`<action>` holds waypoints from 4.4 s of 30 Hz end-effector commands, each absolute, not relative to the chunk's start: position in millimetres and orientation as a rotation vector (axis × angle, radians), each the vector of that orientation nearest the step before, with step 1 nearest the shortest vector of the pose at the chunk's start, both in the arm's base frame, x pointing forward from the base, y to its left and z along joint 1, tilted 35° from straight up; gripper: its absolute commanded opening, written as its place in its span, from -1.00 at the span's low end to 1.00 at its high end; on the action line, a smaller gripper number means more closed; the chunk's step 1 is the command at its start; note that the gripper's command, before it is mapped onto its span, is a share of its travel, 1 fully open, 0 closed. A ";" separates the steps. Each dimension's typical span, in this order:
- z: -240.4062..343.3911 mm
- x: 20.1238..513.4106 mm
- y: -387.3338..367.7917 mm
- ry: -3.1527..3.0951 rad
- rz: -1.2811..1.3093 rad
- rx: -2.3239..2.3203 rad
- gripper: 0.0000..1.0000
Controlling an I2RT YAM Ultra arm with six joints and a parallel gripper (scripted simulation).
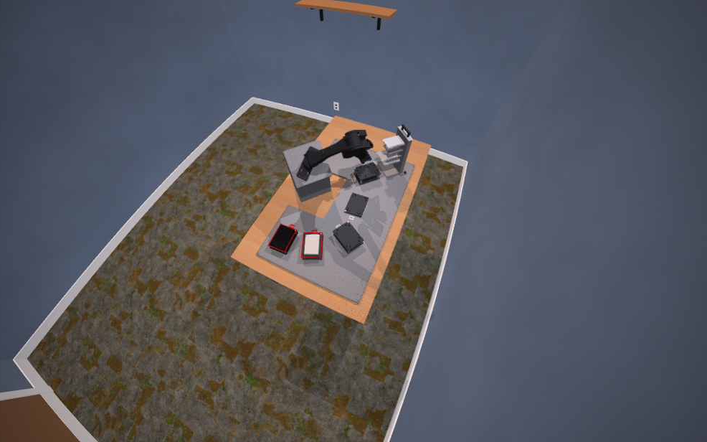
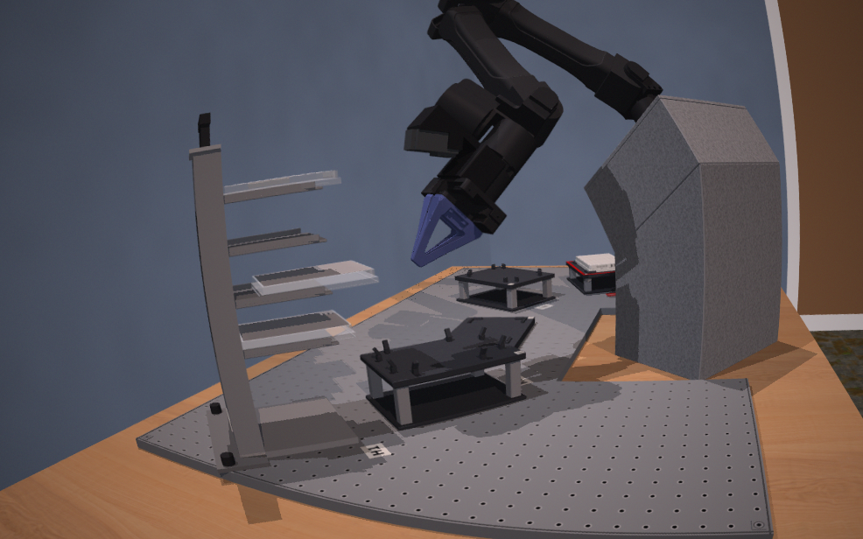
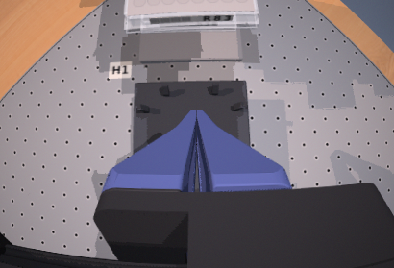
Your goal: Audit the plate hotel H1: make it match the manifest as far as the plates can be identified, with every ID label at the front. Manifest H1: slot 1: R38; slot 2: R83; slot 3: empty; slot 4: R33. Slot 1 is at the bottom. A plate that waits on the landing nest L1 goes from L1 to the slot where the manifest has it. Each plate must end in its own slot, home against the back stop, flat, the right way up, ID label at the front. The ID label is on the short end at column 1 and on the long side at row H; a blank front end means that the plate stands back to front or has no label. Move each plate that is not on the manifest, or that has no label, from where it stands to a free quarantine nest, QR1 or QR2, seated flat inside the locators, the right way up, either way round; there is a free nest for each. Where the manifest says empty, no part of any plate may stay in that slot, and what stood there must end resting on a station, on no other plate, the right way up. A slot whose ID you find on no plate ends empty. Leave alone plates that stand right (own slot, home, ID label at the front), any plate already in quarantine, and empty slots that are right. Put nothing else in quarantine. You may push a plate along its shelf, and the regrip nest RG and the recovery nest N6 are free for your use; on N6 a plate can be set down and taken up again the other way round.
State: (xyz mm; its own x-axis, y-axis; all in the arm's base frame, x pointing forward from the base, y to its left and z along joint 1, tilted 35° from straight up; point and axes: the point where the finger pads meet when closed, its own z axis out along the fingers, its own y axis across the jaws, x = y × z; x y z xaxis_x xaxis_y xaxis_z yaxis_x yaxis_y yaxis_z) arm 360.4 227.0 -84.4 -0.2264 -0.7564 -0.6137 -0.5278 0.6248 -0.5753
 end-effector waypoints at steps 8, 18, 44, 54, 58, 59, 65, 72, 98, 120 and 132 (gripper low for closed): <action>-93.0 359.2 236.2 1.909 -0.294 -1.063 -1.00; -91.3 365.6 242.9 1.904 -0.291 -1.059 -1.00; -90.7 375.8 253.7 1.903 -0.289 -1.060 -1.00; -90.3 380.6 258.3 1.903 -0.289 -1.060 -1.00; -90.3 381.6 259.2 1.903 -0.289 -1.060 -1.00; -90.6 381.7 259.3 1.904 -0.289 -1.061 -1.00; -90.1 385.0 262.5 1.903 -0.289 -1.059 -1.00; -89.8 388.4 265.7 1.903 -0.289 -1.059 -1.00; -89.2 399.0 275.8 1.903 -0.288 -1.059 -1.00; -88.6 408.7 285.0 1.903 -0.288 -1.058 -1.00; -88.3 413.5 289.6 1.903 -0.288 -1.058 -1.00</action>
